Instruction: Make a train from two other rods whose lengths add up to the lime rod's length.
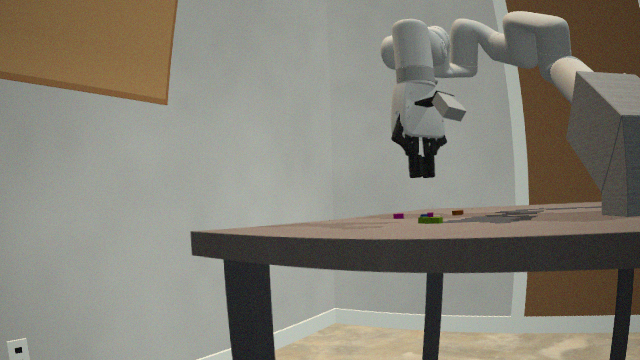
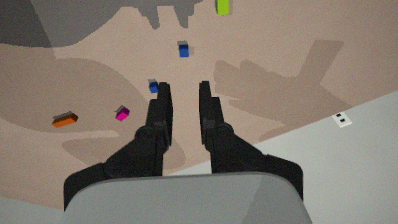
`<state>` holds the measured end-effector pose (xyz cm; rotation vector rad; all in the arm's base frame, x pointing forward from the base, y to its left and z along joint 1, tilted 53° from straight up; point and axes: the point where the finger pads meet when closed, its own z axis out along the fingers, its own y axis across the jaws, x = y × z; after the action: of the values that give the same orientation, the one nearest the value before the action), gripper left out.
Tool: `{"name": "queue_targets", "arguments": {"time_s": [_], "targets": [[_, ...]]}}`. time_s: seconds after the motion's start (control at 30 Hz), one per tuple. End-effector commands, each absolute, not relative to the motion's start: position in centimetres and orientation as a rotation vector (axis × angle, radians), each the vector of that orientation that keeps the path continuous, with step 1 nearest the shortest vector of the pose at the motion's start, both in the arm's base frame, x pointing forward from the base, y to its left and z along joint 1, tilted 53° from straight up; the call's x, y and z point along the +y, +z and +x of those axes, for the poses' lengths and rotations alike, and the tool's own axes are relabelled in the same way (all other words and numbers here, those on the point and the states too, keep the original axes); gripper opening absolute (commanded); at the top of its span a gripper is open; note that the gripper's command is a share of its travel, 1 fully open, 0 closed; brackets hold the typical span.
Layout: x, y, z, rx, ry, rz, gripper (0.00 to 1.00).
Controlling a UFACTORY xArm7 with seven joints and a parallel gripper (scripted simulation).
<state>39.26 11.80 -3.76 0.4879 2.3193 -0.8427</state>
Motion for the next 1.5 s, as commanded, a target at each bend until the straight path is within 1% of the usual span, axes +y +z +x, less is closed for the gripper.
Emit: {"name": "queue_targets", "arguments": {"time_s": [0.0,0.17,0.2,1.07,1.47], "targets": [[12.6,-3.1,38.9,2.320,-0.840,0.487,0.24],[12.8,-2.9,38.7,2.320,-0.840,0.487,0.24],[12.8,-2.9,38.7,2.320,-0.840,0.487,1.00],[12.6,-2.8,38.8,2.326,-0.847,0.469,1.00],[10.2,-0.2,39.8,2.426,-0.970,0.143,1.00]]}}
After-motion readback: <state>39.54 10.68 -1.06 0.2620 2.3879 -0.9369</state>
